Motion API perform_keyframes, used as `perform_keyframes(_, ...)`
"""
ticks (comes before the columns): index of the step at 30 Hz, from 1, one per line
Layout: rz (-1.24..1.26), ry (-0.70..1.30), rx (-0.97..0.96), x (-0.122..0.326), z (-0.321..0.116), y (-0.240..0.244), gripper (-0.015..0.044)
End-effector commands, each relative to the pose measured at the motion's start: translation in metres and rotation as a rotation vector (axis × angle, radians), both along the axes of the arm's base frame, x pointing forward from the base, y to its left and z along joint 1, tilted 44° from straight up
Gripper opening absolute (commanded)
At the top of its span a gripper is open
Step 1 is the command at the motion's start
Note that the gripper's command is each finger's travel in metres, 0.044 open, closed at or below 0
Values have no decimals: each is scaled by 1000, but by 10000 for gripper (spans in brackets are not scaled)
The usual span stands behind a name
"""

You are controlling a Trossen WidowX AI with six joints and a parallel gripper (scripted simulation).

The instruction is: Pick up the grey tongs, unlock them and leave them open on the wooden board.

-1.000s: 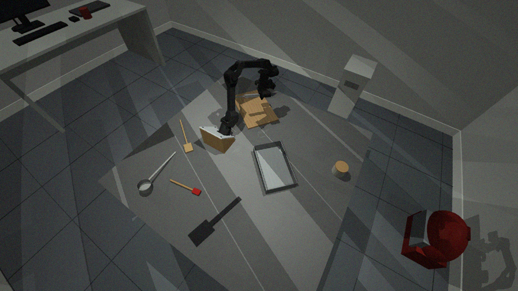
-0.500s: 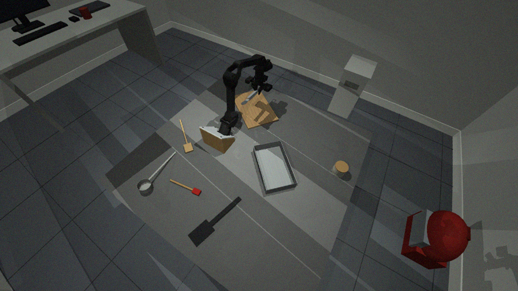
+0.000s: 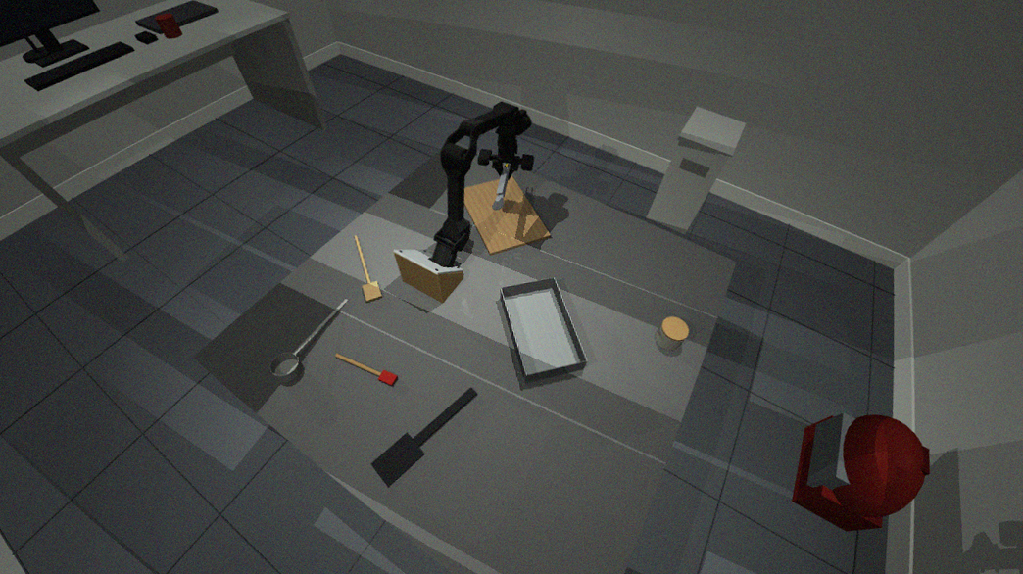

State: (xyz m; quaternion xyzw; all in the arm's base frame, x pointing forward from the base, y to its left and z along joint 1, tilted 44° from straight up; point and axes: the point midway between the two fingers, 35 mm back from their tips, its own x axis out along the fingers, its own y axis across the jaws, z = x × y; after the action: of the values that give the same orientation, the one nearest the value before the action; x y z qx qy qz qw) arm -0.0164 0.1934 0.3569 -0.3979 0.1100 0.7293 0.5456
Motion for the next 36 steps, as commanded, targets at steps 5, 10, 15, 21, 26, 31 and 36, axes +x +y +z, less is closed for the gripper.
perform_keyframes(5,-9,27,45,0,4,2,-150)
perform_keyframes(10,-43,131,138,1,10,12,-150)
perform_keyframes(15,-67,228,237,4,18,21,-150)
perform_keyframes(21,-79,321,353,9,27,27,-150)
perform_keyframes(26,-73,384,448,13,35,30,-150)
perform_keyframes(31,-55,431,537,18,41,29,-150)
perform_keyframes(36,-28,461,616,21,46,26,-150)
